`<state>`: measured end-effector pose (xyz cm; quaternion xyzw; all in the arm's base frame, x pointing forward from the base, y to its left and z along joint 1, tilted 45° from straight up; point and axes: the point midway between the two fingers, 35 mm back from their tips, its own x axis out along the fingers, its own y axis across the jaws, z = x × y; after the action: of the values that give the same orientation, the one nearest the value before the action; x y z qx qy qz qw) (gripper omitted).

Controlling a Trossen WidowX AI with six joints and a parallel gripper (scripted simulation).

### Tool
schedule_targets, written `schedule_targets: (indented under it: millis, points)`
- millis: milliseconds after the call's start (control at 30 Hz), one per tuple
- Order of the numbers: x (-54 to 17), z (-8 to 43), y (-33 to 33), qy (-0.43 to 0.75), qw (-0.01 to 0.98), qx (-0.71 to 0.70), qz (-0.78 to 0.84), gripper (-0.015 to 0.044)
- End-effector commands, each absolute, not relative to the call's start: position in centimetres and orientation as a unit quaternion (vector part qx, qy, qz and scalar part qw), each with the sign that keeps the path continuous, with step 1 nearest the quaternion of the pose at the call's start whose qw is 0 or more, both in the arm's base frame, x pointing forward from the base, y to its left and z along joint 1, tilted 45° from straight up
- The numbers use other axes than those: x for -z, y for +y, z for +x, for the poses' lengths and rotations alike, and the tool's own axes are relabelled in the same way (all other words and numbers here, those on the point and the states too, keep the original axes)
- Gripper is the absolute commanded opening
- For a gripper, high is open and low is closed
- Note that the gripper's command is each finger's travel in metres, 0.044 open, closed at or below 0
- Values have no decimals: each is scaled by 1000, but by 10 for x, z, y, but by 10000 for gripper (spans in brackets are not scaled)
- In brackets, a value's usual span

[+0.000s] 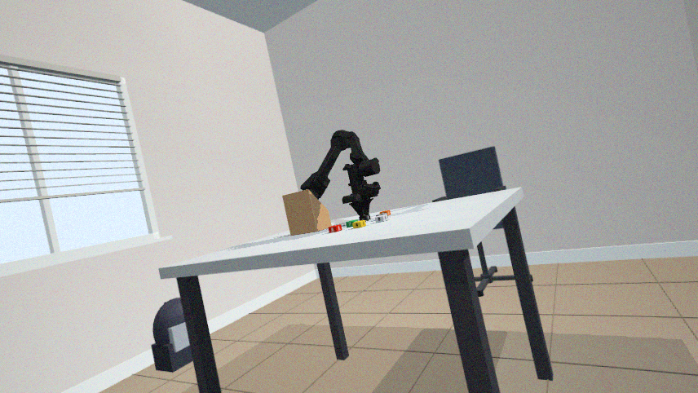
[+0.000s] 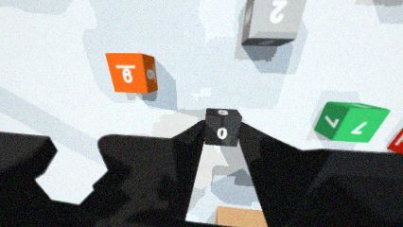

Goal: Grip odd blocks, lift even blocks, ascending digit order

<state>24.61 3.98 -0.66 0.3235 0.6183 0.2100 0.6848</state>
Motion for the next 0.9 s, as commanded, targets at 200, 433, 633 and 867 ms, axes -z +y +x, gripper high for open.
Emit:
schedule_targets:
  millis: [200,433,633,867]
  points:
    - [9,244,42,621,681,-209,327,120]
    - [9,244,42,621,681,-209,327,278]
    - [9,244,42,621,681,-209,327,400]
    - [-16,239,17,622,681,-209,326,400]
